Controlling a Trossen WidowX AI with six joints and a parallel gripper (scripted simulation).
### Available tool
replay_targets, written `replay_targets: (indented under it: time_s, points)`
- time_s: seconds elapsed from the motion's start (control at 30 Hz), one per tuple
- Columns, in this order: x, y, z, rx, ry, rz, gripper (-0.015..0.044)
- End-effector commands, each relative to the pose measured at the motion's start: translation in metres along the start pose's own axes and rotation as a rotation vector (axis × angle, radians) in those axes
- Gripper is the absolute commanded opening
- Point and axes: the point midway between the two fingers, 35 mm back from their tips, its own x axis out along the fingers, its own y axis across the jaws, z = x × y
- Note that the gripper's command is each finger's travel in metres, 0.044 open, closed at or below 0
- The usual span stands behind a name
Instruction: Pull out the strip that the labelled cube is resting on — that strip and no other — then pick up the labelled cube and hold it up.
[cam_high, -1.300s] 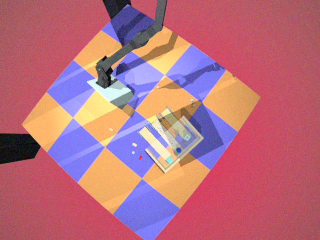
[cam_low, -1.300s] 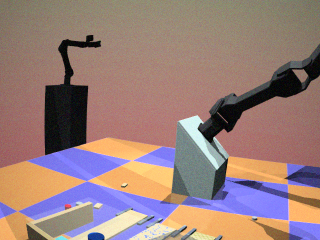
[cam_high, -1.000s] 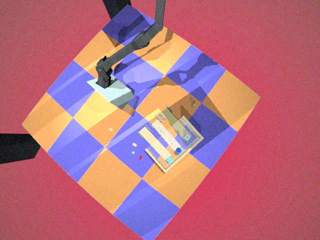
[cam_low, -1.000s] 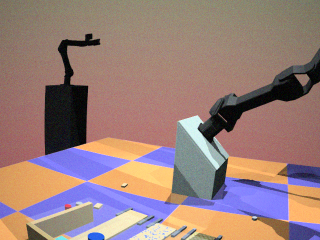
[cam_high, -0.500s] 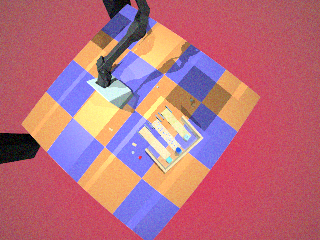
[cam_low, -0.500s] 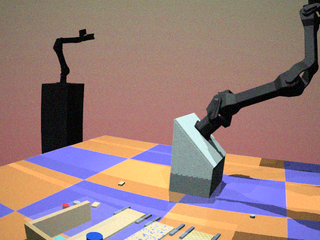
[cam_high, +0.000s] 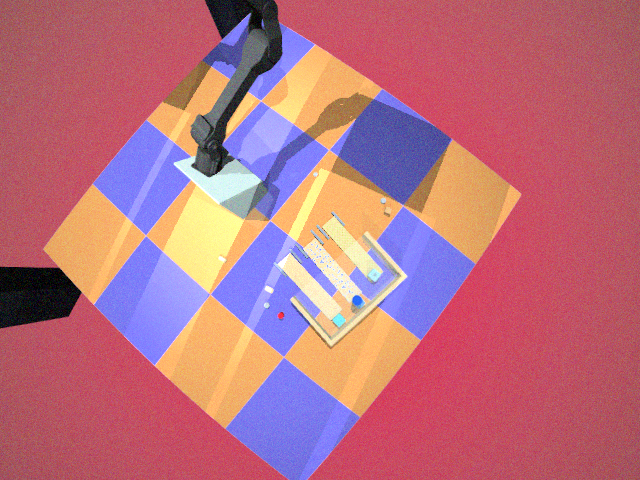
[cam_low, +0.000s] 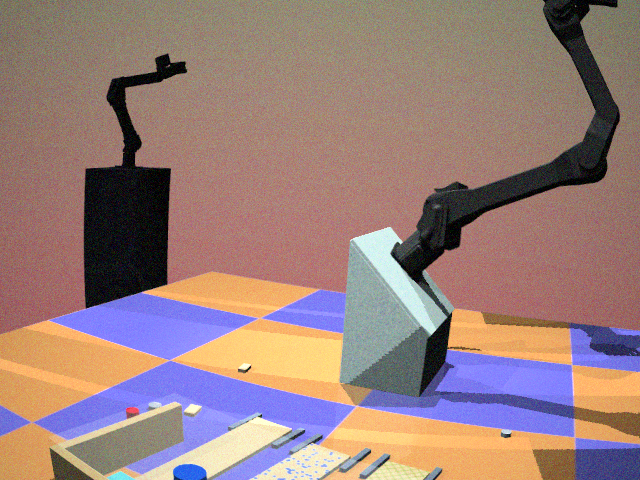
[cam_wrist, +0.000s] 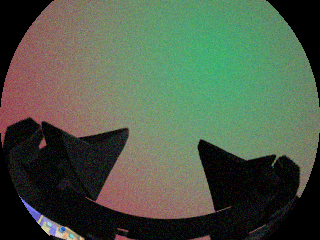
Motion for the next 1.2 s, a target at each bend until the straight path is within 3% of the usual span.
replay_targets:
  time_s: [0.0,0.3,0.6,0.87,1.17]
  points:
    - [0.017,-0.009,-0.064,0.130,0.086,0.047,0.0400]
    - [0.034,0.010,-0.201,0.320,0.288,0.159,0.0400]
    - [0.016,0.068,-0.325,0.463,0.507,0.284,0.0400]
    - [-0.032,0.136,-0.418,0.557,0.718,0.408,0.0400]
    - [-0.124,0.214,-0.494,0.623,0.976,0.564,0.0400]
